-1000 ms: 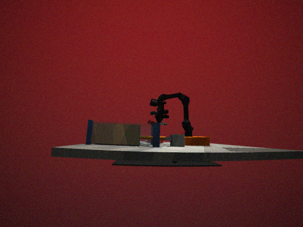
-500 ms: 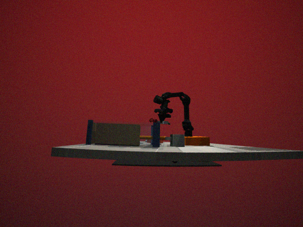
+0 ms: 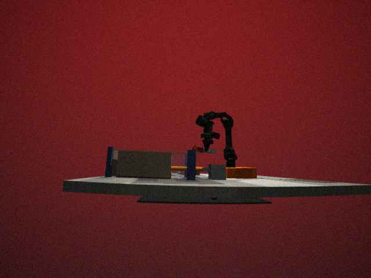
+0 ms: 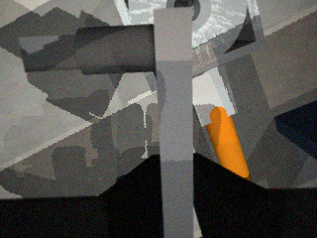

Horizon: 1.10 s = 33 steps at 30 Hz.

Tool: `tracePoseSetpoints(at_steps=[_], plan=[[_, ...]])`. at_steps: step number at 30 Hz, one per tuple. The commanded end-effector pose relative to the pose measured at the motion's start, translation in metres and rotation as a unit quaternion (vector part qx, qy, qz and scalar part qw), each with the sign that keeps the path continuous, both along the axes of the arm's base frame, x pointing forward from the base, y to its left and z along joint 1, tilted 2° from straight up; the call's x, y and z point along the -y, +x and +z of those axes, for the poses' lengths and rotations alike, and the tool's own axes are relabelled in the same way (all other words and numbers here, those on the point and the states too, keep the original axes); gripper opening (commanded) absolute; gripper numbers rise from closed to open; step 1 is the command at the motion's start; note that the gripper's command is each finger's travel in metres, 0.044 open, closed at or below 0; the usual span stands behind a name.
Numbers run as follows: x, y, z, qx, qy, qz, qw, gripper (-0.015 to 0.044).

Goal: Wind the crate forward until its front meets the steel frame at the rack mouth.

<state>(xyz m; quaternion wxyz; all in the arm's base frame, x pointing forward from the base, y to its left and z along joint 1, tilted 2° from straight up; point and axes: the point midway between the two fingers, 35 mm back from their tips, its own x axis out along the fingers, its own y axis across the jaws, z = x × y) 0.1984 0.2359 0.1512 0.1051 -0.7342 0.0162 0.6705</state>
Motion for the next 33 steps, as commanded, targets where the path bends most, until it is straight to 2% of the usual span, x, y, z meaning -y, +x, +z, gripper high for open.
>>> tracePoseSetpoints(at_steps=[1, 10, 17, 33], plan=[[-0.012, -0.021, -0.004, -0.005, -0.015, 0.068, 0.998, 0.0000], [-0.029, -0.063, -0.011, -0.016, -0.044, 0.192, 0.980, 0.0000], [-0.030, -0.066, -0.011, -0.017, -0.046, 0.201, 0.978, 0.0000], [-0.030, -0.064, -0.011, -0.021, 0.073, 0.198, 0.977, 0.0000]])
